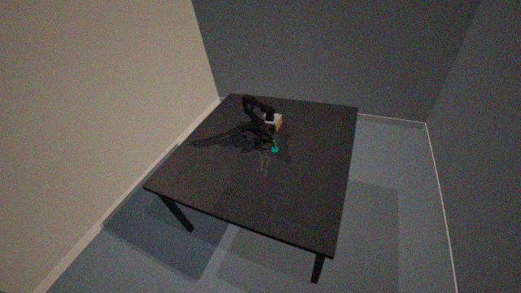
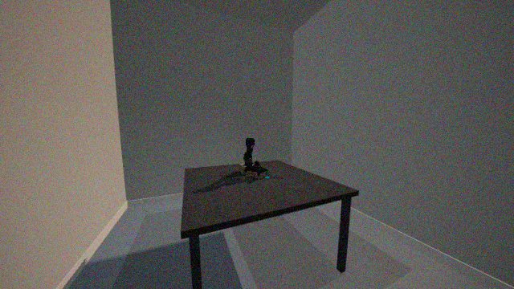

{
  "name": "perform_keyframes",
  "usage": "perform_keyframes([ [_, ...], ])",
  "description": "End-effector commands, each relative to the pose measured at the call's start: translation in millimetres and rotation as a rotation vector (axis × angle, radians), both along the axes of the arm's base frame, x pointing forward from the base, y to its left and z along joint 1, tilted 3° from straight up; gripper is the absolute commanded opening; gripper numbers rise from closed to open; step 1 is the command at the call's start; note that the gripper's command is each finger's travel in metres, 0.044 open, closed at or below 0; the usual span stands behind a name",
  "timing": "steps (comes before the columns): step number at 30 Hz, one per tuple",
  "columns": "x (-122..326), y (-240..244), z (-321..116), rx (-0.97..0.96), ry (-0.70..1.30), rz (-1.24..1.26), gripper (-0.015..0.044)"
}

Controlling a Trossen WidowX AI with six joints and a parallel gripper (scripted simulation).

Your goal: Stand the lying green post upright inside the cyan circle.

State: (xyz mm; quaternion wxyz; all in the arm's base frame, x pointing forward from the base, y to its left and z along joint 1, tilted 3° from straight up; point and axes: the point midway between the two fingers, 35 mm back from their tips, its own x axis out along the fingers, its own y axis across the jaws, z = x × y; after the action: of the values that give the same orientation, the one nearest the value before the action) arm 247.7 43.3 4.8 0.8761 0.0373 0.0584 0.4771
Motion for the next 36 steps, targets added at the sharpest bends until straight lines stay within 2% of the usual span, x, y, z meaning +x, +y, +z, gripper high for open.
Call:
perform_keyframes([
  [1,3.7,-0.5,-8.8,-0.009,-0.002,0.000,0.0023],
  [16,8.2,-0.8,-21.2,-0.014,0.001,0.005,0.0023],
  [30,8.2,-0.8,-21.2,-0.014,0.001,0.005,0.0390],
  [36,9.4,-2.5,-6.2,-0.018,-0.018,0.000,0.0400],
])
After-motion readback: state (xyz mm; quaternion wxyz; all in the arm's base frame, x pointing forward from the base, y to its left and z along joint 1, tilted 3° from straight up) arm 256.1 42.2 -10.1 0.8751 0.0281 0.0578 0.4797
